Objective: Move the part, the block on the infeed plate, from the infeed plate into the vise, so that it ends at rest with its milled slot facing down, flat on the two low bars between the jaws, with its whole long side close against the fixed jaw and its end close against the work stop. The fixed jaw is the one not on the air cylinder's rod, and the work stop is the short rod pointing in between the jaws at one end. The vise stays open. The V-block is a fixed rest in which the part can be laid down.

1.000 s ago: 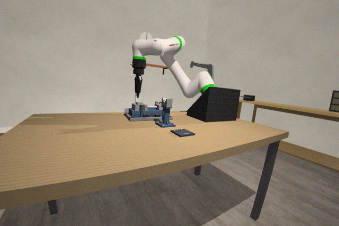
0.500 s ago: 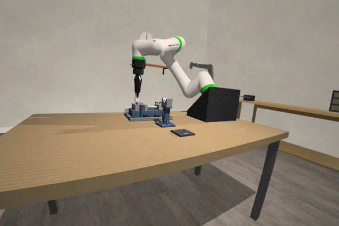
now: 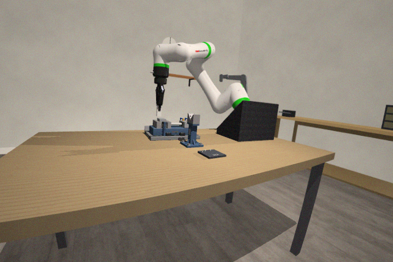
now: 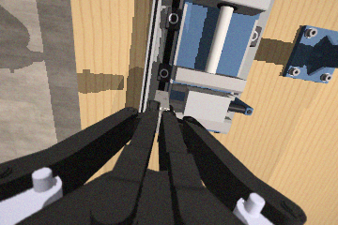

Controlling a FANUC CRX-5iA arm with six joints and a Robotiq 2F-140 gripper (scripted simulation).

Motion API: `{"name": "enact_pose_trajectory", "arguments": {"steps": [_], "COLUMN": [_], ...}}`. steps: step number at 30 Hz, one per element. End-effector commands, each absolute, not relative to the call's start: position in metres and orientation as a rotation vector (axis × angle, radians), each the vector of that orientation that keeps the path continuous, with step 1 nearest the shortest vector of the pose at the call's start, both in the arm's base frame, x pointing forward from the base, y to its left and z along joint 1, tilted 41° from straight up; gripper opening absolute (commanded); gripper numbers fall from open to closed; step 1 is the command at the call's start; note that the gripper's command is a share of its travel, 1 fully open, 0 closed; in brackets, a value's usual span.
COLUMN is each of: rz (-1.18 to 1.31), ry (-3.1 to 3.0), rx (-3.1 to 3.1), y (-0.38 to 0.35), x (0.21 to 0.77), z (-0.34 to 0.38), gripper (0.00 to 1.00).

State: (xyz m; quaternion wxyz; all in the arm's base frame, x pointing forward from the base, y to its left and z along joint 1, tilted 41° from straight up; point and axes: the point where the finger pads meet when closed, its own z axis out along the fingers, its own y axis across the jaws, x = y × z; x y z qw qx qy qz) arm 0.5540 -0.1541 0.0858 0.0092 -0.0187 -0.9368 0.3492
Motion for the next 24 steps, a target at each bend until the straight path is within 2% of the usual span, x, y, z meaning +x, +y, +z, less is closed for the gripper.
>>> {"name": "enact_pose_trajectory", "arguments": {"steps": [1, 24], "rz": [1.091, 1.091], "ry": [-2.926, -2.926], "rx": [-0.058, -0.058], "y": [-0.149, -0.123], "x": [0.554, 0.556], "z": [0.091, 0.121], "gripper": [0.0, 0.0]}}
